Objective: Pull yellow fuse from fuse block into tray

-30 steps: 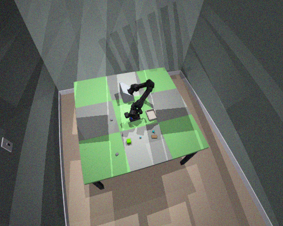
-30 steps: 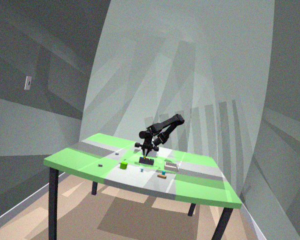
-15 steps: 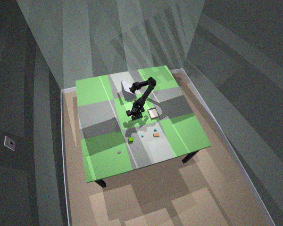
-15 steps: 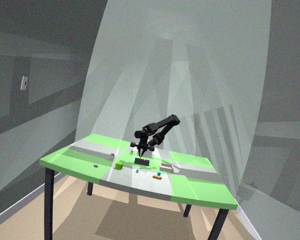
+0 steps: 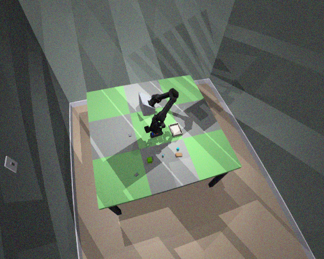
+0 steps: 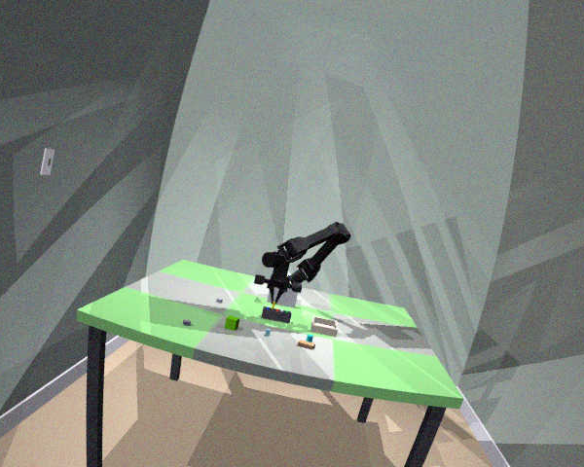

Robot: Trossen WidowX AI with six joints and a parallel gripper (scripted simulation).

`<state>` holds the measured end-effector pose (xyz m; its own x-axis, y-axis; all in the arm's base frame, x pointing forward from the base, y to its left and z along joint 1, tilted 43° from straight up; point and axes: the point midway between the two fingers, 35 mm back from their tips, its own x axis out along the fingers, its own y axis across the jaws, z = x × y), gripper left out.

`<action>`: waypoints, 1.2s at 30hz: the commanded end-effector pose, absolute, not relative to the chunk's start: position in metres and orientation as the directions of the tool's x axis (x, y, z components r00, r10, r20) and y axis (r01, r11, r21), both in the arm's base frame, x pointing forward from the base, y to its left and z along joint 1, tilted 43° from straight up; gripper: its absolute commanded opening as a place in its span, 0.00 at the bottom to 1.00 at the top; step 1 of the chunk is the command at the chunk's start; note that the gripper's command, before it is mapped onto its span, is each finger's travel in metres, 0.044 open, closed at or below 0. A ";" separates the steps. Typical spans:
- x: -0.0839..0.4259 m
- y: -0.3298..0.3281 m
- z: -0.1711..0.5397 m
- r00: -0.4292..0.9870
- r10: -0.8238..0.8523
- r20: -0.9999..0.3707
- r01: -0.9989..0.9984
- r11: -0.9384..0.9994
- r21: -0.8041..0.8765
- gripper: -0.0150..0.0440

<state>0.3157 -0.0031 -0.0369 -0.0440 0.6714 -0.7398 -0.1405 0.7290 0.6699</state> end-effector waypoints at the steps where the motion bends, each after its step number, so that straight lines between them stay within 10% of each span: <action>1: 0.316 -0.006 -0.035 -0.044 0.668 -0.743 -0.145 0.731 0.666 0.25; 36: 0.317 -0.026 -0.012 -0.044 0.668 -0.743 -0.144 0.731 0.667 0.25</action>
